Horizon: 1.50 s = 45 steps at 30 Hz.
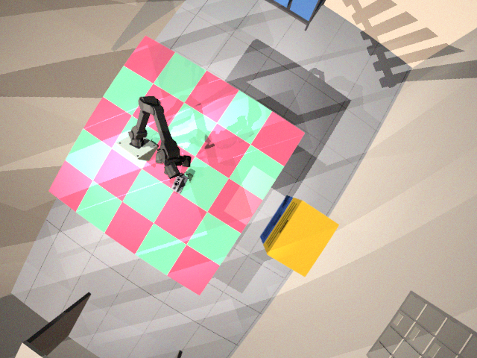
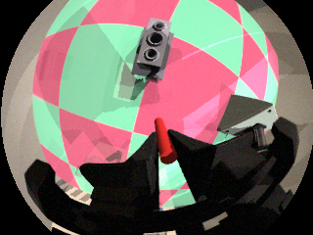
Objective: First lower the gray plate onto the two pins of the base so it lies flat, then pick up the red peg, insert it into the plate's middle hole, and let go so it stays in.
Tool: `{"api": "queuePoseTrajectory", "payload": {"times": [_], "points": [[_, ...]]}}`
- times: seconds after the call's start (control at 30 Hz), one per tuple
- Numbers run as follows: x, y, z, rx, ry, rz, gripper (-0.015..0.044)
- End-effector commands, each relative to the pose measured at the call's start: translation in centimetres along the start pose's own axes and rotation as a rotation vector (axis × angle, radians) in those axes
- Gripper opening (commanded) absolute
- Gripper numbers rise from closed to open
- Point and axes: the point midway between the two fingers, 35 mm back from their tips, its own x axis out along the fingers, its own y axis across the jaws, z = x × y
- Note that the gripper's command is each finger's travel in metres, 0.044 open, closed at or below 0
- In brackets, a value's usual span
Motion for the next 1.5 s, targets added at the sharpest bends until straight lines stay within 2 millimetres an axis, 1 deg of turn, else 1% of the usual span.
{"api": "queuePoseTrajectory", "payload": {"times": [0.0, 0.57, 1.23, 1.3, 1.47], "points": [[-0.2, 0.2, 1.5, -0.009, -0.007, 0.000, 0.0000], [-0.2, 0.0, 6.8, -0.008, -0.008, 0.001, 0.0000], [0.4, -1.4, 13.0, -0.010, -0.004, 0.002, 0.0000], [0.4, -1.5, 13.4, -0.011, -0.004, 0.002, 0.0000], [0.4, -1.5, 13.5, -0.011, -0.004, 0.002, 0.0000]]}}
